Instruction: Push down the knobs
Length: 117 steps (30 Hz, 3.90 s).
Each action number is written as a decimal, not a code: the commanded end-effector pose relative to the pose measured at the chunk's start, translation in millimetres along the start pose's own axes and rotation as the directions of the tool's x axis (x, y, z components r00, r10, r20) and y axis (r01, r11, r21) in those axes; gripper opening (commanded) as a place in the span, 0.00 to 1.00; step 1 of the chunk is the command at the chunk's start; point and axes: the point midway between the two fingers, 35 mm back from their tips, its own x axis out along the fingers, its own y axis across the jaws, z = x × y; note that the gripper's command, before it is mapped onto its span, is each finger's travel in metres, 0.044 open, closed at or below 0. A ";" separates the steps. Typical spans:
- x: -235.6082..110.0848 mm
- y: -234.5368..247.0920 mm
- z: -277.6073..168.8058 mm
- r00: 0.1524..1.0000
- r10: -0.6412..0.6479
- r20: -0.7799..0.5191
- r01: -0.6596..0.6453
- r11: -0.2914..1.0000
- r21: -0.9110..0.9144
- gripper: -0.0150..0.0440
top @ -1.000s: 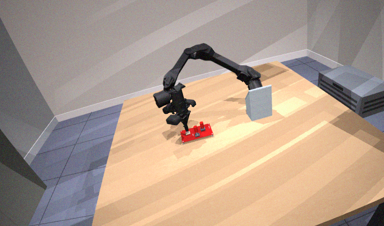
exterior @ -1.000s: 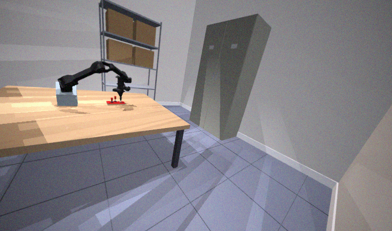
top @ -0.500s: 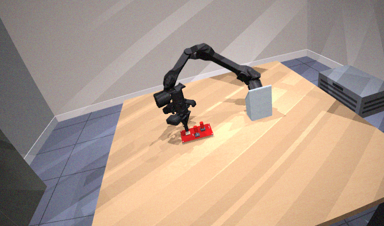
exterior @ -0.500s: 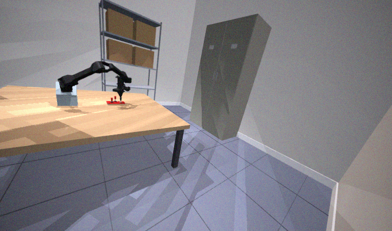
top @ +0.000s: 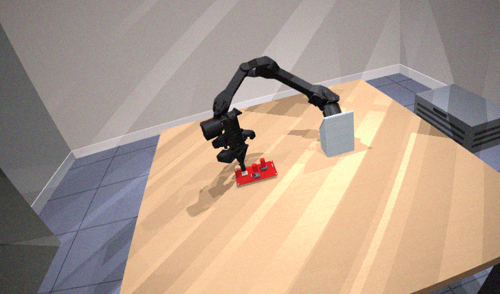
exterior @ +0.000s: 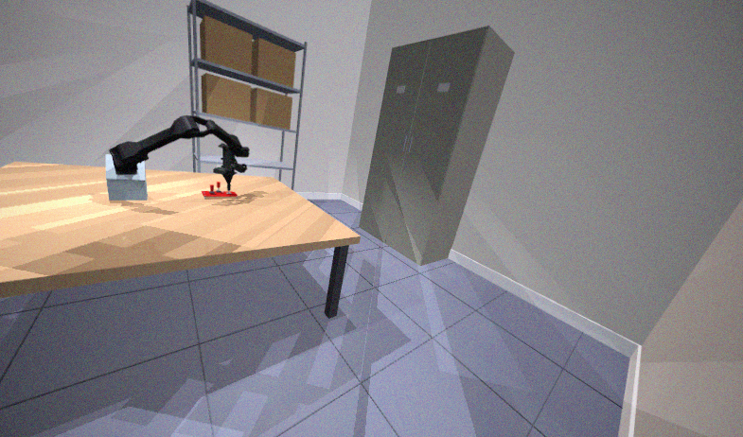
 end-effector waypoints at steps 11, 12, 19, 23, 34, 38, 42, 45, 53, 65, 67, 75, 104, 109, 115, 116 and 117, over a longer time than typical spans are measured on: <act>9.3 -1.2 1.8 1.000 -0.004 -0.004 0.004 1.000 0.005 0.25; 9.3 -1.2 1.8 1.000 -0.004 -0.004 0.004 1.000 0.005 0.25; 9.9 -1.2 1.8 1.000 -0.004 -0.004 0.004 1.000 0.005 0.25; 12.9 -1.2 1.8 1.000 -0.004 -0.004 0.004 1.000 0.005 0.25; 13.8 -1.2 1.8 1.000 -0.004 -0.004 0.004 1.000 0.005 0.25; 16.8 -1.3 1.8 1.000 -0.004 -0.004 0.004 1.000 0.005 0.25; 17.0 -1.3 1.8 1.000 -0.004 -0.004 0.004 1.000 0.005 0.25; 17.0 -1.3 1.8 1.000 -0.004 -0.004 0.004 1.000 0.005 0.25; 20.6 -1.3 1.8 1.000 -0.004 -0.004 0.004 1.000 0.005 0.25; 22.1 -1.3 1.8 1.000 -0.004 -0.004 0.004 1.000 0.005 0.25; 23.8 -1.3 1.8 1.000 -0.004 -0.004 0.004 1.000 0.005 0.25; 24.8 -1.4 1.8 1.000 -0.004 -0.003 0.005 1.000 0.005 0.25; 30.8 -1.4 1.8 1.000 -0.005 -0.003 0.005 1.000 0.005 0.25; 31.3 -1.4 1.8 1.000 -0.005 -0.003 0.005 1.000 0.005 0.25; 31.5 -1.4 1.8 1.000 -0.005 -0.003 0.005 1.000 0.005 0.25; 31.5 -1.4 1.8 1.000 -0.005 -0.003 0.005 1.000 0.005 0.25; 31.5 -1.4 1.8 1.000 -0.005 -0.003 0.005 1.000 0.005 0.25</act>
